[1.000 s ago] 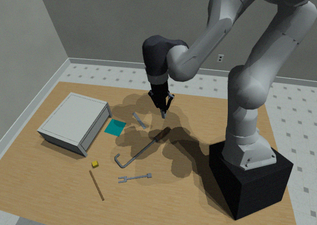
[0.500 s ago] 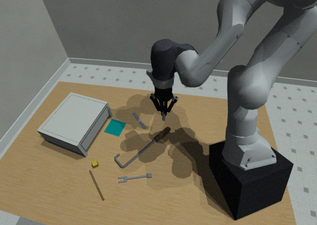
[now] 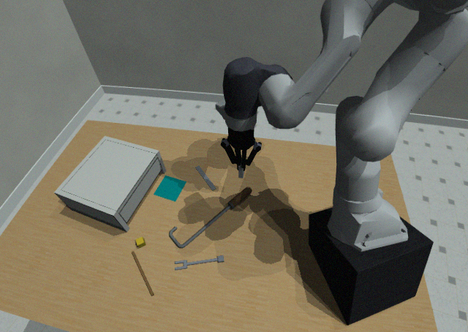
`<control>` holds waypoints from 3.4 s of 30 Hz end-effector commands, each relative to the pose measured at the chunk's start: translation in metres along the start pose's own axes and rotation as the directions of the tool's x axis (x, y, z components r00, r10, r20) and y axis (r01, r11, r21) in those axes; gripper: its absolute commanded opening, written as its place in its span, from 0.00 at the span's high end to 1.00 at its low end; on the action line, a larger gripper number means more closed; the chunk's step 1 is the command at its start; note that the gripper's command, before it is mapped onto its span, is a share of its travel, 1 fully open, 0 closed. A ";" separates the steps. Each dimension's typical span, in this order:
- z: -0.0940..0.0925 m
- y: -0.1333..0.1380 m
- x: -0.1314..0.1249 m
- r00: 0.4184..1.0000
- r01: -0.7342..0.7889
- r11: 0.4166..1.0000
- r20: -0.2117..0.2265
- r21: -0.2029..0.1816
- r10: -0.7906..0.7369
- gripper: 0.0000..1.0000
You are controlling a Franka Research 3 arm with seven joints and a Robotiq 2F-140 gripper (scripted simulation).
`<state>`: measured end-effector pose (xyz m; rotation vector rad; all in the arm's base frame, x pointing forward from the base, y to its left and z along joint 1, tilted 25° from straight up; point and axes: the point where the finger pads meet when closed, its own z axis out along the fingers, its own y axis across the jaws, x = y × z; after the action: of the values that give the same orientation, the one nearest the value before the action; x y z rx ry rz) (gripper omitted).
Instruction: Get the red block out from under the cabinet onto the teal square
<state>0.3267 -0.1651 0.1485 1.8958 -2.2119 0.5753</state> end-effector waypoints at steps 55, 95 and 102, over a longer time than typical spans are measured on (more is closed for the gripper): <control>-0.002 -0.001 0.000 0.974 0.226 0.974 -0.001 0.007 -0.226 1.00; -0.002 -0.001 0.000 0.100 0.994 0.103 -0.083 -0.029 -0.992 1.00; -0.002 -0.001 0.000 -0.077 0.996 -0.075 -0.077 -0.039 -0.994 1.00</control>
<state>0.3300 -0.1609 0.1505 2.6470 -0.4214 0.3858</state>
